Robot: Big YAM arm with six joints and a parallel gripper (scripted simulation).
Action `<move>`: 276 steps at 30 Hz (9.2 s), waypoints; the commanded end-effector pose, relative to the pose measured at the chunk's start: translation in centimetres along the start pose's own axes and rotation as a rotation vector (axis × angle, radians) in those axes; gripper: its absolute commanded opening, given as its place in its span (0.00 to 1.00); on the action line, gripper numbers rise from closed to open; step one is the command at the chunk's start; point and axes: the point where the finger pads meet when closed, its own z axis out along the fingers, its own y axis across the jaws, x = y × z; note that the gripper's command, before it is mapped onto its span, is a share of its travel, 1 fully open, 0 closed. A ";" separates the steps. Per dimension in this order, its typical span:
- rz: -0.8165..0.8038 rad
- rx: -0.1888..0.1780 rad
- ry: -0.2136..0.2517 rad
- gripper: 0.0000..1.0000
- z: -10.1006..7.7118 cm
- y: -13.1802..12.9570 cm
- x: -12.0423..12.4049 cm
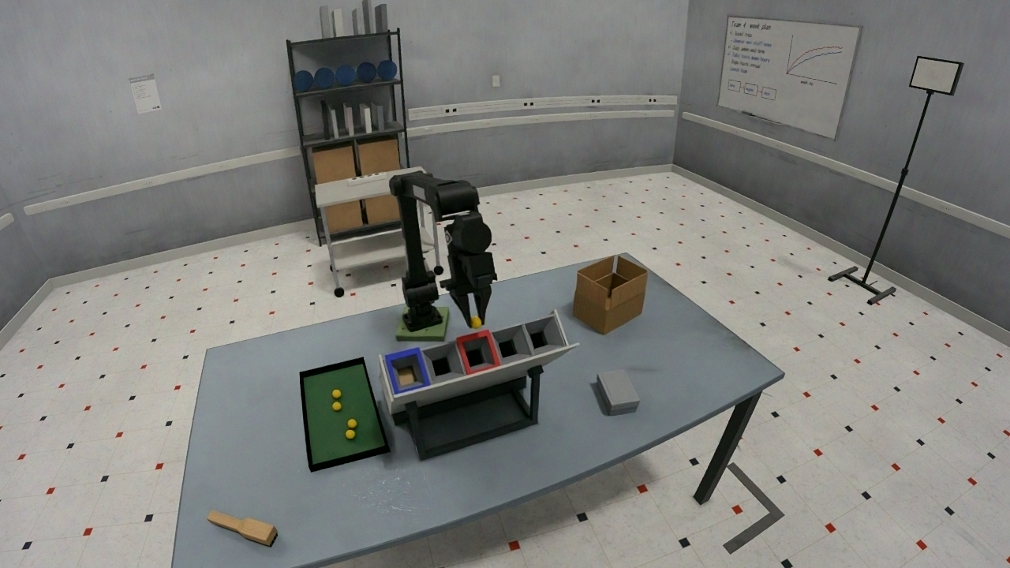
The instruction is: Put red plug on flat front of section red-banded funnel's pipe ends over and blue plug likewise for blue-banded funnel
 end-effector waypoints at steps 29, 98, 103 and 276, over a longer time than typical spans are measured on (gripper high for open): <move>0.006 -0.002 -0.070 0.00 -2.7 -0.6 -4.1; 0.005 -0.001 -0.061 0.59 1.1 -0.2 -1.4; 0.005 -0.001 -0.061 0.59 1.1 -0.2 -1.4; 0.006 -0.001 0.109 0.59 -6.0 -0.1 19.6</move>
